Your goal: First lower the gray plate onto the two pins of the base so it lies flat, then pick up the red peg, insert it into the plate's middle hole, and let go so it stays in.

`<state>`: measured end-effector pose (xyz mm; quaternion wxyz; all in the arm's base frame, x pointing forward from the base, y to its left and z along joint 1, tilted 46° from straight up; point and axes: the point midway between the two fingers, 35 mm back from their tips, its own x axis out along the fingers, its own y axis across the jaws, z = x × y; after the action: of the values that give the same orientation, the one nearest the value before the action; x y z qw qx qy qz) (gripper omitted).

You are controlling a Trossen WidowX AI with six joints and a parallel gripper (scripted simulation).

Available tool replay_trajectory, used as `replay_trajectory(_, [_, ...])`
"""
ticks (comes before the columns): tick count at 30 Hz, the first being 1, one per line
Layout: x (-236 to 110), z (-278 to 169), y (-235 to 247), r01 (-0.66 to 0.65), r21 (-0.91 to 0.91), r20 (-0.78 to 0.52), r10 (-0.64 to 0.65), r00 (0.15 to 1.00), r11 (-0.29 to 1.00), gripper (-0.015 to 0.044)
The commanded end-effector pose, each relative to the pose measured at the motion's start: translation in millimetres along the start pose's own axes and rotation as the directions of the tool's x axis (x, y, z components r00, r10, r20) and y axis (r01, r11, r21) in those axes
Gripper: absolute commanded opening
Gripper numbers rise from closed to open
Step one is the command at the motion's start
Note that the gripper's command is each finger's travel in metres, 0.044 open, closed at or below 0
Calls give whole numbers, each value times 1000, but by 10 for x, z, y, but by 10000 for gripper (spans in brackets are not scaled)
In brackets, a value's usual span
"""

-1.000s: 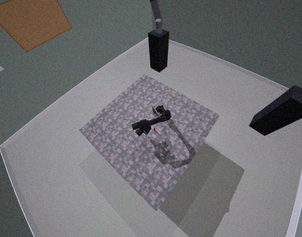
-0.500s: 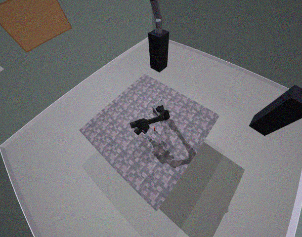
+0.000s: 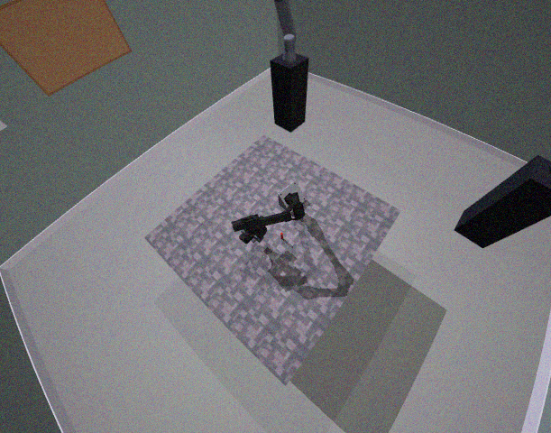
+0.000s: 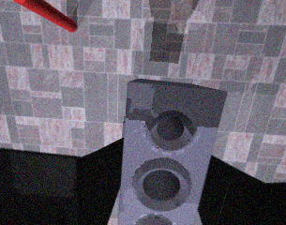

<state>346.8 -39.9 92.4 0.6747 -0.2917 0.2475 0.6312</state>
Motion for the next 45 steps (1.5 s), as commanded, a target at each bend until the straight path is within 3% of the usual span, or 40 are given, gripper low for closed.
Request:
replay_trajectory(1, [63,-148,13,1,5,-2,-1,1000,1000,0])
replay_trajectory(26, [469,-816,100,1,11,-3,-1,1000,1000,0])
replay_trajectory(45, [479,-832,104,1,11,-3,-1,1000,1000,0])
